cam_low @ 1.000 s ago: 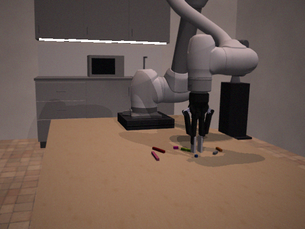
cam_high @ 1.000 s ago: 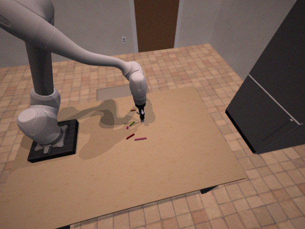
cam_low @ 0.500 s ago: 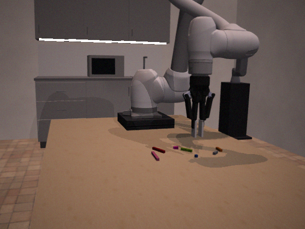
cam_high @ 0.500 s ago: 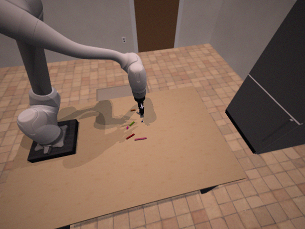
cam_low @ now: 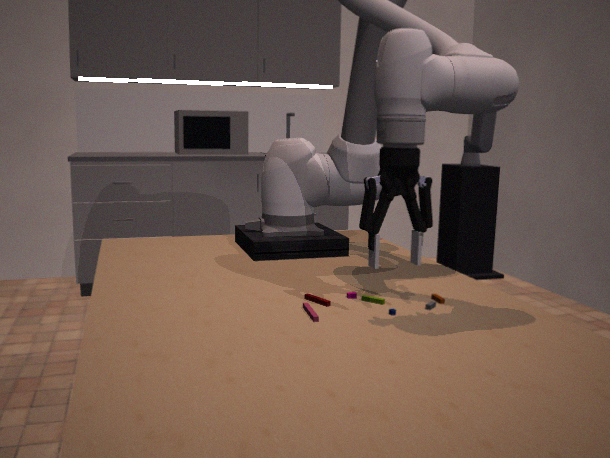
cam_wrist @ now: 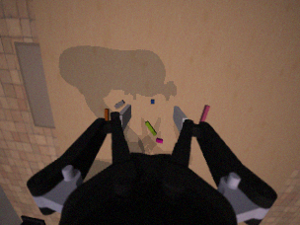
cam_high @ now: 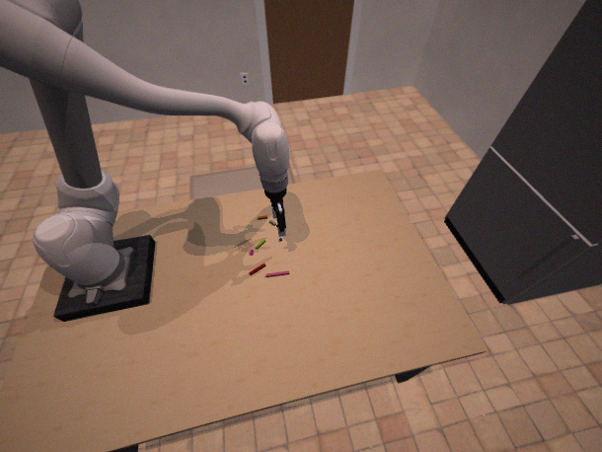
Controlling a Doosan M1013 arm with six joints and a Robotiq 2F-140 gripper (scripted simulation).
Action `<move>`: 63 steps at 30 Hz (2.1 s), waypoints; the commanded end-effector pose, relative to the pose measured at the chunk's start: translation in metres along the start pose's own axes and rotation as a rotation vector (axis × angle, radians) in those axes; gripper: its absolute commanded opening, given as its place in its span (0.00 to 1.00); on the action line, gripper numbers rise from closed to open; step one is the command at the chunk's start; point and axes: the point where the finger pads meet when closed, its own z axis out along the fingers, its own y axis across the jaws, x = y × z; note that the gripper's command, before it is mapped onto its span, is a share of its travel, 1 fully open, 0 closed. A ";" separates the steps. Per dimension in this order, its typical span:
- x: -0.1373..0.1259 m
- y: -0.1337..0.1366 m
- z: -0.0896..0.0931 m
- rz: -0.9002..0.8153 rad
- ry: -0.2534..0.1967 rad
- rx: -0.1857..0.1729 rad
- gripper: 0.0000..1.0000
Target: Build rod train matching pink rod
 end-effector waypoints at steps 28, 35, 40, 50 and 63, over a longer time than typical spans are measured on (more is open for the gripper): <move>-0.005 -0.053 0.012 0.535 0.000 0.000 1.00; -0.009 -0.079 0.018 0.807 0.000 0.000 1.00; -0.011 -0.093 0.021 0.953 0.000 0.001 1.00; -0.012 -0.095 0.022 0.977 0.000 0.001 0.15; -0.012 -0.095 0.022 0.977 0.000 0.001 0.15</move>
